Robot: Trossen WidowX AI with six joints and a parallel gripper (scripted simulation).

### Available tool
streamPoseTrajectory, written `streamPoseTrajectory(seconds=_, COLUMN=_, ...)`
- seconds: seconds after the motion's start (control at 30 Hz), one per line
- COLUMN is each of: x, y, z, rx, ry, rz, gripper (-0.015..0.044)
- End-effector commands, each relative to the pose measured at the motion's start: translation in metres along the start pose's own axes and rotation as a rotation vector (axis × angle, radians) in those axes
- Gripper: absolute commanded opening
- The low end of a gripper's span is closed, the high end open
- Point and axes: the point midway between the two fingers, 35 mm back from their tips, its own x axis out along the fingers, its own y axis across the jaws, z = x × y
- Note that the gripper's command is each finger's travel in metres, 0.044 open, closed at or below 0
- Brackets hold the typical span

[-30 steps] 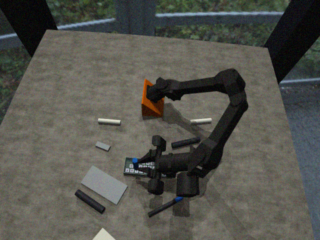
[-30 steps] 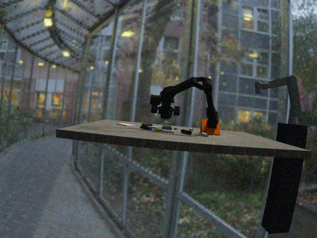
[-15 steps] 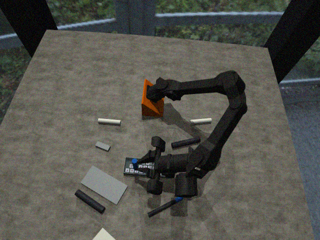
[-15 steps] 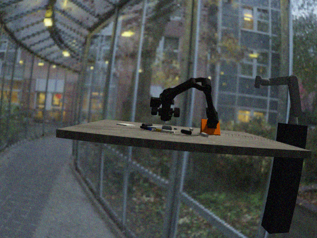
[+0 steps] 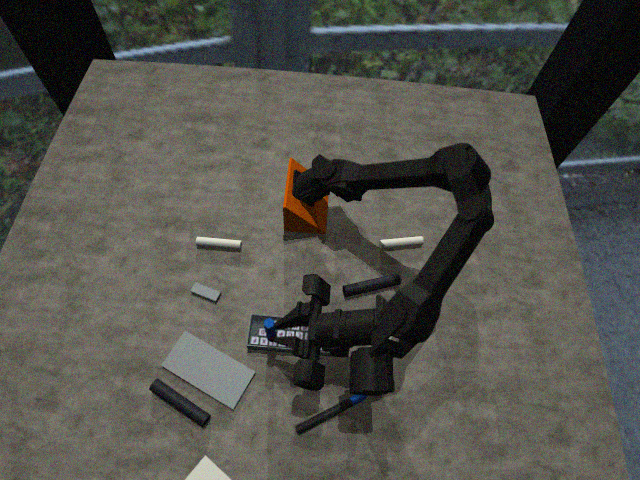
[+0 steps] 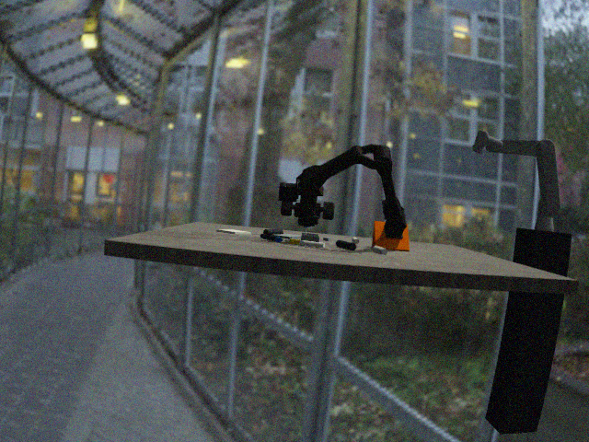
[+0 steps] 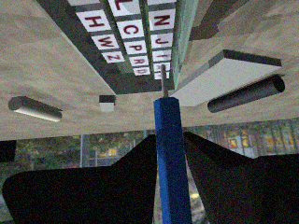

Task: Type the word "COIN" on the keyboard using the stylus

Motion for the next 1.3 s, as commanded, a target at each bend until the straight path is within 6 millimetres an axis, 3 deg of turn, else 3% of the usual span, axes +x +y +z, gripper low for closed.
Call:
streamPoseTrajectory(seconds=0.0, x=0.001, y=0.0, z=0.002, rx=0.001, ry=0.002, rz=-0.001, gripper=0.0081)
streamPoseTrajectory(seconds=1.0, x=0.005, y=0.0, z=0.008, rx=0.001, ry=0.002, rz=0.0, gripper=0.0081)
streamPoseTrajectory(seconds=1.27, x=-0.011, y=0.0, z=-0.02, rx=0.001, ry=0.003, rz=-0.001, gripper=0.0081)
